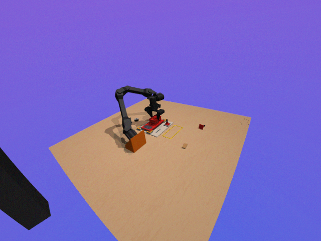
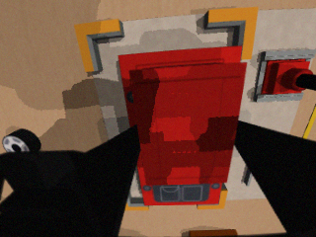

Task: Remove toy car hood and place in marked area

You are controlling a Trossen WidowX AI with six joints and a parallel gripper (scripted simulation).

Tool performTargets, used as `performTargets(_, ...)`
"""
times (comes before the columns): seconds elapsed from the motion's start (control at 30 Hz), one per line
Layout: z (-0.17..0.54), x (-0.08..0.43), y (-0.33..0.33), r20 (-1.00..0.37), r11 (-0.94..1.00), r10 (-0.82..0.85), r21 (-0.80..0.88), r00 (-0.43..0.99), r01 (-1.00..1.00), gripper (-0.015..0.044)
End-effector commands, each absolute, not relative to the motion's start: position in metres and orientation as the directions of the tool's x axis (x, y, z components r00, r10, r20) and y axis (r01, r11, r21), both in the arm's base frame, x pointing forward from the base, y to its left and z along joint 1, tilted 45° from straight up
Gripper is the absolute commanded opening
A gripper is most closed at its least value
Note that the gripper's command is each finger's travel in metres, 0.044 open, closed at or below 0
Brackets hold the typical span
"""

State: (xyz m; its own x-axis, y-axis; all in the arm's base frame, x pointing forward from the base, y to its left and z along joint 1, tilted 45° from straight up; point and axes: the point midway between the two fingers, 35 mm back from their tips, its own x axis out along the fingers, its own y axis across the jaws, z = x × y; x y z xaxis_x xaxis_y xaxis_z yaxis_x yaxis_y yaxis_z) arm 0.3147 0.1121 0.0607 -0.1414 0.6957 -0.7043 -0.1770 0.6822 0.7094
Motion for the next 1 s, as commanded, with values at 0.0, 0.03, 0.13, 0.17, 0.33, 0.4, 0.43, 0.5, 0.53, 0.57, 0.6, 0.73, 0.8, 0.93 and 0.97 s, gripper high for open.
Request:
performTargets(0.0,0.063,0.316,0.109,-0.707,0.684,0.693,0.706,-0.140,-0.180,0.0000)
performTargets(0.03,0.063,0.316,0.109,-0.707,0.684,0.693,0.706,-0.140,-0.180,0.0000)
performTargets(0.13,0.065,0.316,0.108,-0.707,0.684,0.693,0.707,-0.140,-0.180,0.0000)
performTargets(0.17,0.065,0.316,0.107,-0.707,0.684,0.693,0.707,-0.140,-0.180,0.0000)
performTargets(0.33,0.068,0.317,0.104,-0.707,0.684,0.693,0.707,-0.140,-0.180,0.0000)
performTargets(0.4,0.071,0.318,0.101,-0.707,0.685,0.693,0.706,-0.140,-0.180,0.0000)
performTargets(0.43,0.074,0.318,0.099,-0.708,0.685,0.693,0.706,-0.140,-0.180,0.0000)
performTargets(0.5,0.079,0.320,0.093,-0.708,0.685,0.692,0.706,-0.140,-0.180,0.0000)
performTargets(0.53,0.082,0.320,0.090,-0.708,0.685,0.692,0.705,-0.140,-0.180,0.0000)
performTargets(0.57,0.085,0.321,0.087,-0.708,0.686,0.692,0.705,-0.140,-0.180,0.0000)
performTargets(0.6,0.088,0.321,0.084,-0.708,0.686,0.692,0.705,-0.140,-0.180,0.0000)
performTargets(0.73,0.099,0.323,0.074,-0.708,0.685,0.692,0.706,-0.140,-0.180,0.0000)
performTargets(0.8,0.093,0.323,0.079,-0.706,0.684,0.695,0.707,-0.137,-0.178,0.0000)
performTargets(0.93,0.081,0.329,0.064,-0.712,0.690,0.690,0.702,-0.134,-0.178,0.0000)
performTargets(0.97,0.077,0.330,0.060,-0.713,0.691,0.688,0.701,-0.134,-0.178,0.0000)
